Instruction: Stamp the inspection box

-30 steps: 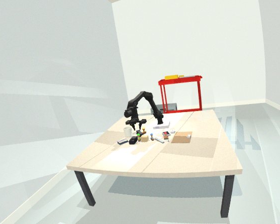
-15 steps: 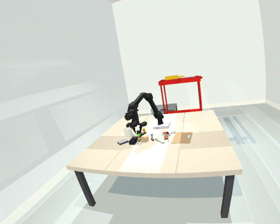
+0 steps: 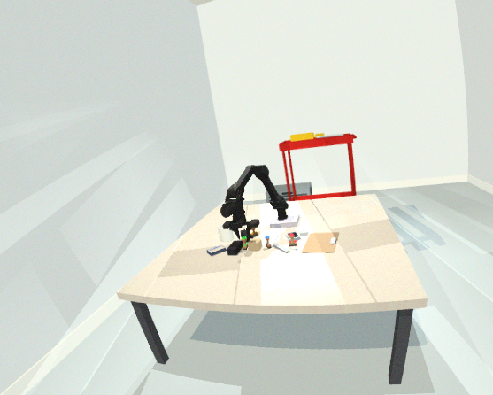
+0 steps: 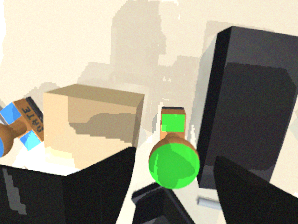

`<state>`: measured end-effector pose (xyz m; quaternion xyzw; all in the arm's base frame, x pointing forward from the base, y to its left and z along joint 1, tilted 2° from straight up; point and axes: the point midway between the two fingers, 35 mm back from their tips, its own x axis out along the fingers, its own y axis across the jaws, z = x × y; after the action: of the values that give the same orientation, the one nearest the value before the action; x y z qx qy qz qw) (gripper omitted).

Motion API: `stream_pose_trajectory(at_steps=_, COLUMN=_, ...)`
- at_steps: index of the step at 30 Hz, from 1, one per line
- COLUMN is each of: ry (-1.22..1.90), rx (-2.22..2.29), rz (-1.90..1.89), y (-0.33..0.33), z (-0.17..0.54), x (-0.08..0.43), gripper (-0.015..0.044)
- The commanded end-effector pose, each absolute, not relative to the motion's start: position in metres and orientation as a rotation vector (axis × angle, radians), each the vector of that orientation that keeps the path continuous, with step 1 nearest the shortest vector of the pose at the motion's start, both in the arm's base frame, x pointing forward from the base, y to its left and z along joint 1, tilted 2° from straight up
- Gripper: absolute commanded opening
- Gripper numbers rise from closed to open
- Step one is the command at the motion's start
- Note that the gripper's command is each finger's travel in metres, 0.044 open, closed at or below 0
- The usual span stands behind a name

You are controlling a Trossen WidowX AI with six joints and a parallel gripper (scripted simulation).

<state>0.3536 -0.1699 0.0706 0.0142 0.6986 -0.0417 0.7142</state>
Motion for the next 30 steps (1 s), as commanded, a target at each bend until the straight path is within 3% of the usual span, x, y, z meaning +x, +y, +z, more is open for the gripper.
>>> stream_pose_trajectory(at_steps=1, ry=1.551, rx=0.027, rz=-0.091, y=-0.170, z=0.062, x=0.353, gripper=0.0229)
stream_pose_trajectory(at_steps=30, ry=1.551, rx=0.027, rz=-0.091, y=-0.170, z=0.040, x=0.352, gripper=0.0229)
